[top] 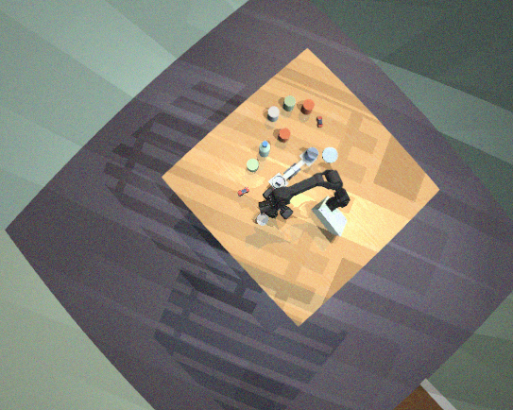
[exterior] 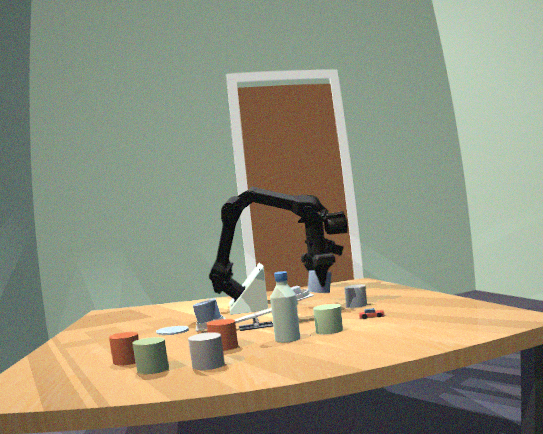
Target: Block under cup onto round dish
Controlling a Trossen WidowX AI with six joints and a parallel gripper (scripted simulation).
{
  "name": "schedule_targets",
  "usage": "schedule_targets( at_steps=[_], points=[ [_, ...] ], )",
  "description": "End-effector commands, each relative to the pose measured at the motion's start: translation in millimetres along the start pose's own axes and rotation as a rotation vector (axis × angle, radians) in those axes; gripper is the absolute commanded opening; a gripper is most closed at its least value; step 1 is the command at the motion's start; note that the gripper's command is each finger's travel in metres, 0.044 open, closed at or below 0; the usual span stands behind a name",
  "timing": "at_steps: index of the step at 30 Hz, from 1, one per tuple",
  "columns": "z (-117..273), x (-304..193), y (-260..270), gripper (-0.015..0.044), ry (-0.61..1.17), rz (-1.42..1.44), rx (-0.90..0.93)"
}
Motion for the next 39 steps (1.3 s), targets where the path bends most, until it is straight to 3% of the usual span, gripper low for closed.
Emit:
schedule_targets(
  at_steps=[1,13,31,39],
  points=[
    [-9.0,6.8,9.1,0.0000,-0.006,-0.019,0.002],
    [-47.8,6.9,9.0,0.0000,-0.005,-0.020,0.001],
    [-69.0,6.8,8.9,0.0000,-0.004,-0.020,0.001],
    [-62.5,5.9,7.7,0.0210,-0.006,-0.029,0.006]
  ],
)
Point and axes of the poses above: the point midway between the two fingers, 35 mm back from their tips, its own z axis back along the fingers, its own y axis across the jaws, x = y × z, the point moved 9 cm from there along z, back along the fingers, and after that the axes turned 3 degrees about -z, right-handed, at the moved point
